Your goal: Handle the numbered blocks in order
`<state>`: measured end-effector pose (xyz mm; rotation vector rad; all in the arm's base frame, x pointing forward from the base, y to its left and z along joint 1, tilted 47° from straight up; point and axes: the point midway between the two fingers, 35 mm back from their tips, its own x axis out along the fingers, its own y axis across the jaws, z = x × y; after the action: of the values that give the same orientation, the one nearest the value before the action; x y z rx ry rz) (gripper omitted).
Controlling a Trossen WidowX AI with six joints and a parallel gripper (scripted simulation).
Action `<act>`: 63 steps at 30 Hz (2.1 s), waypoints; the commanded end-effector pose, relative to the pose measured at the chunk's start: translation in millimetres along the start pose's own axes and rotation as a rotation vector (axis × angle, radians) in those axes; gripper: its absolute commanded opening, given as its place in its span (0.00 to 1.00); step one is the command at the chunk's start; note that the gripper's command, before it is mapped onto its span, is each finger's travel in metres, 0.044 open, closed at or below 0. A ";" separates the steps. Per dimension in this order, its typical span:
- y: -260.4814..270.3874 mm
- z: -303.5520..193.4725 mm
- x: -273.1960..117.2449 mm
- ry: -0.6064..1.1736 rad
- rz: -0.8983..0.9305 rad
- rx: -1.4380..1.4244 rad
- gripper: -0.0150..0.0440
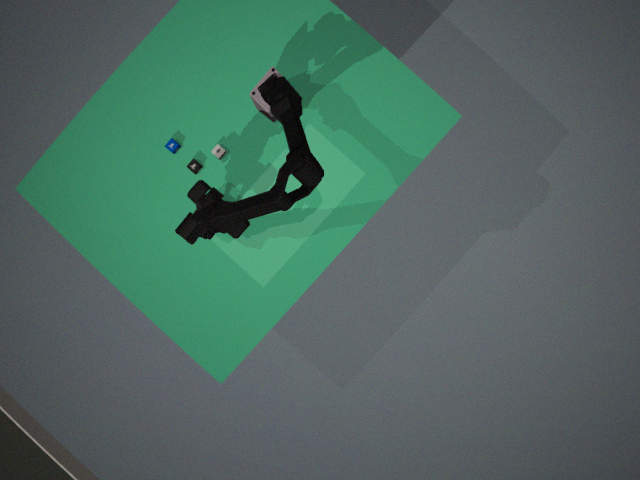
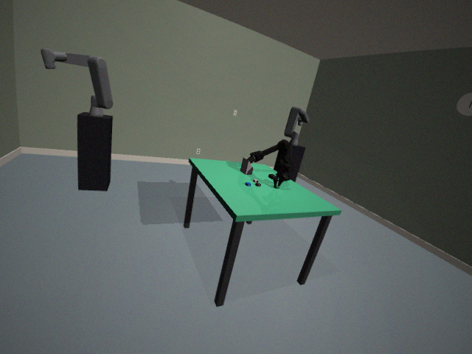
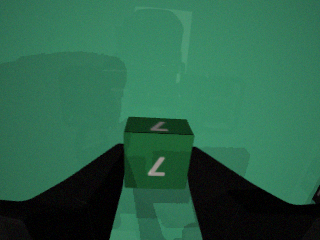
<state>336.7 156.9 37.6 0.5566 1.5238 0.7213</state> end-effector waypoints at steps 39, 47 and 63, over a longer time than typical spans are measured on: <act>-18.5 0.8 -115.8 0.004 -0.007 0.010 0.46; -162.4 -27.5 -117.2 0.005 -0.014 0.010 0.46; -171.2 -31.9 -35.4 0.004 -0.007 0.009 0.81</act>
<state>330.9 -9.6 -43.2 0.5328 1.5066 0.7017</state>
